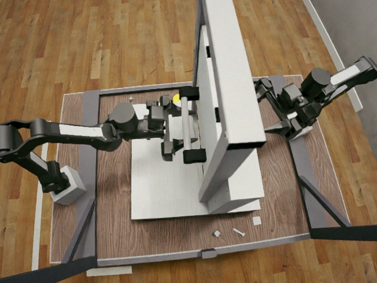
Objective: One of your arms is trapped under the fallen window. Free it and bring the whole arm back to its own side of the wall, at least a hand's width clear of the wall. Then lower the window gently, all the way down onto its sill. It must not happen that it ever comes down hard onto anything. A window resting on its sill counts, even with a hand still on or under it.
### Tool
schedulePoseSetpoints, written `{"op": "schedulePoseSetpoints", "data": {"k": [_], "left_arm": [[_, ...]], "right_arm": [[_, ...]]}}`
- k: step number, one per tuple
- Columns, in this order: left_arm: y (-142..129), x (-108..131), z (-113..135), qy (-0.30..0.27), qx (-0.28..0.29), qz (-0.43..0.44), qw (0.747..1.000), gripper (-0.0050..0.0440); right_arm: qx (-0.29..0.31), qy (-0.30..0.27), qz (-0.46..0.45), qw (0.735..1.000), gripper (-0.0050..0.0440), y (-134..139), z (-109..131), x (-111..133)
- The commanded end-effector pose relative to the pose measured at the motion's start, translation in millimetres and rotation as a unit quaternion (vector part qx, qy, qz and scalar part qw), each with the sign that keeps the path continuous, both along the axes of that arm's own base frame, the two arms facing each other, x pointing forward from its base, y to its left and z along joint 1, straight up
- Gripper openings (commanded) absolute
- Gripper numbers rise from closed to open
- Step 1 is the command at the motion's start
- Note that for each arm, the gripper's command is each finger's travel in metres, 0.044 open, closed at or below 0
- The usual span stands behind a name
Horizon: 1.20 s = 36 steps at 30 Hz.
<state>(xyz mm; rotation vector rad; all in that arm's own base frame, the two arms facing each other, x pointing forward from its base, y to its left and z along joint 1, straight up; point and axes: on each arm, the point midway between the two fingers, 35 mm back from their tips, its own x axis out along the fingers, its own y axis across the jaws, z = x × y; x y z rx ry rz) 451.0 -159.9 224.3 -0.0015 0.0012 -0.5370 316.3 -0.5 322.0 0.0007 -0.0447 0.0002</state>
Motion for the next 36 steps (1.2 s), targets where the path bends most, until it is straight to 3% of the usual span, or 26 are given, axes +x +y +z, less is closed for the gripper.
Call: {"op": "schedulePoseSetpoints", "data": {"k": [1,13,19,31,36], "left_arm": [[-1,-4,52,-0.070,-0.015,-0.002,0.997,0.0400],[-1,-3,19,-0.058,-0.010,-0.004,0.998,0.0400],[-1,-3,28,-0.068,-0.015,-0.004,0.998,0.0400],[-1,0,-6,-0.058,-0.010,-0.004,0.998,0.0400],[-1,-1,1,-0.066,-0.013,-0.004,0.998,0.0400]], "right_arm": [[0.000,-0.015,-0.002,1.000,0.0400,-1,13,-2],[0.000,-0.015,-0.002,1.000,0.0400,-1,13,-2],[0.000,-0.015,-0.002,1.000,0.0400,-1,13,-2],[0.000,-0.015,-0.002,1.000,0.0400,-1,13,-2],[0.000,-0.015,-0.002,1.000,0.0400,-1,13,-2]]}}
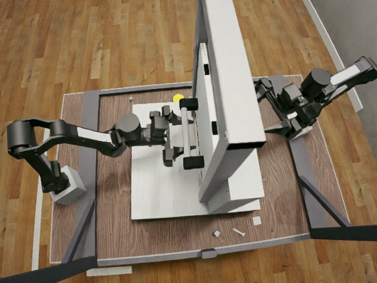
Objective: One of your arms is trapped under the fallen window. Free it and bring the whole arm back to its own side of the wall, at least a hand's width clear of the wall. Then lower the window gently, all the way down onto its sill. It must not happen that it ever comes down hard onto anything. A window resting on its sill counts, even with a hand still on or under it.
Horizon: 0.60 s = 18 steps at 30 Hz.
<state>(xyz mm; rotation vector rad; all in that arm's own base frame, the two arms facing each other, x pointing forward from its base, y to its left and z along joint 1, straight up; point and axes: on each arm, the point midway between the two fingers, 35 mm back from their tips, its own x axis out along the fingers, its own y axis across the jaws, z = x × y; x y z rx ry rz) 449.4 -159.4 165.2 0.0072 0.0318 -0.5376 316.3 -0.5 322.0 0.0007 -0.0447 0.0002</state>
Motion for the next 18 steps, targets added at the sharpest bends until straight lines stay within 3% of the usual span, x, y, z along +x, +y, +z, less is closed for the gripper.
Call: {"op": "schedulePoseSetpoints", "data": {"k": [1,12,18], "left_arm": [[-2,1,58,-0.082,-0.025,-0.004,0.996,0.0400],[-2,4,29,-0.071,-0.018,-0.003,0.997,0.0400],[-2,3,35,-0.077,-0.023,-0.003,0.997,0.0400]], "right_arm": [[0.000,-0.015,-0.002,1.000,0.0400,-1,13,-2],[0.000,-0.015,-0.002,1.000,0.0400,-1,13,-2],[0.000,-0.015,-0.002,1.000,0.0400,-1,13,-2]]}}
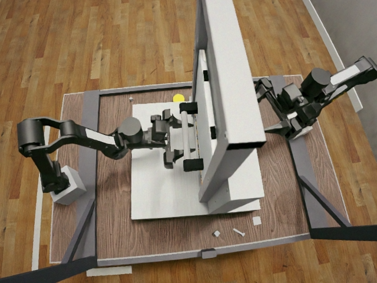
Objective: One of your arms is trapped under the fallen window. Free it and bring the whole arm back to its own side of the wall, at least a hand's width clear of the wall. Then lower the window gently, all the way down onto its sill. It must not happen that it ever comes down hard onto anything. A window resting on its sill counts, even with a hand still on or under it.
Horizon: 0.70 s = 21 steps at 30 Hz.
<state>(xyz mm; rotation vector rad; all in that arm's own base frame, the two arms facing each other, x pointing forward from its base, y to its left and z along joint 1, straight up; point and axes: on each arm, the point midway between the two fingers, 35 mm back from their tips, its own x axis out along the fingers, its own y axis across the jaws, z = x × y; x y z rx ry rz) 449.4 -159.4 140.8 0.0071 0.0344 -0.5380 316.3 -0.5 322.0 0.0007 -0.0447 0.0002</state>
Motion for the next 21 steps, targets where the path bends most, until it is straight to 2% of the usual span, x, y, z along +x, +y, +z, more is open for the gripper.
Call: {"op": "schedulePoseSetpoints", "data": {"k": [1,5,12,16,21], "left_arm": [[-2,3,60,-0.078,-0.023,-0.003,0.997,0.0400],[-2,3,60,-0.078,-0.023,-0.003,0.997,0.0400],[-2,4,34,-0.069,-0.017,-0.003,0.997,0.0400],[-2,3,41,-0.074,-0.019,-0.003,0.997,0.0400],[-2,4,25,-0.071,-0.020,-0.003,0.997,0.0400]], "right_arm": [[0.000,-0.015,-0.002,1.000,0.0400,-1,13,-2],[0.000,-0.015,-0.002,1.000,0.0400,-1,13,-2],[0.000,-0.015,-0.002,1.000,0.0400,-1,13,-2],[0.000,-0.015,-0.002,1.000,0.0400,-1,13,-2],[0.000,-0.015,-0.002,1.000,0.0400,-1,13,-2]]}}
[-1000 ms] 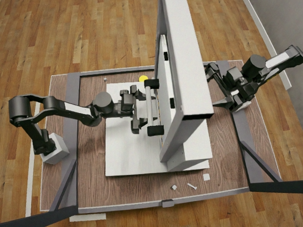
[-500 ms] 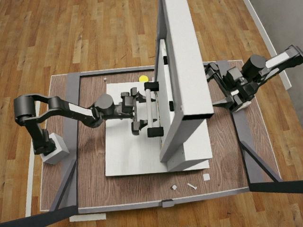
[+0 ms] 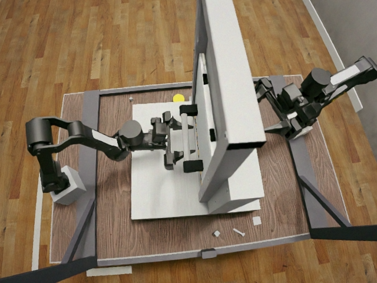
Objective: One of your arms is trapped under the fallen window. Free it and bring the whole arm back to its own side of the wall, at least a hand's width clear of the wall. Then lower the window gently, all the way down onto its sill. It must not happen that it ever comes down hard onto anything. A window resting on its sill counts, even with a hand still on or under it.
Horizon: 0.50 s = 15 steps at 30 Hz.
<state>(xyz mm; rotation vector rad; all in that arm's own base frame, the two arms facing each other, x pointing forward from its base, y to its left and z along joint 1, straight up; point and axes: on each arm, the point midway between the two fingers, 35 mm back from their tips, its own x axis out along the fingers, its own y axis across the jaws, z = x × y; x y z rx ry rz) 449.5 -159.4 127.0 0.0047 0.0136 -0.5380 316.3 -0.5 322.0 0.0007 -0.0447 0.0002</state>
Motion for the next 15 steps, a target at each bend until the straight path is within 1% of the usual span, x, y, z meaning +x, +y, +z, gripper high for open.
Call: {"op": "schedulePoseSetpoints", "data": {"k": [1,4,9,10,12,14,15], "left_arm": [[-2,3,36,-0.061,-0.014,-0.003,0.998,0.0400],[-2,3,29,-0.058,-0.013,-0.002,0.998,0.0400],[-2,4,25,-0.061,-0.017,-0.003,0.998,0.0400],[-2,3,31,-0.064,-0.017,-0.003,0.998,0.0400],[-2,3,31,-0.064,-0.017,-0.003,0.998,0.0400],[-3,4,19,-0.061,-0.017,-0.003,0.998,0.0400],[-3,5,16,-0.060,-0.016,-0.003,0.998,0.0400]], "right_arm": [[0.000,-0.015,-0.002,1.000,0.0400,-1,13,-2],[0.000,-0.015,-0.002,1.000,0.0400,-1,13,-2],[0.000,-0.015,-0.002,1.000,0.0400,-1,13,-2],[0.000,-0.015,-0.002,1.000,0.0400,-1,13,-2],[0.000,-0.015,-0.002,1.000,0.0400,-1,13,-2],[0.000,-0.015,-0.002,1.000,0.0400,-1,13,-2],[0.000,-0.015,-0.002,1.000,0.0400,-1,13,-2]]}}
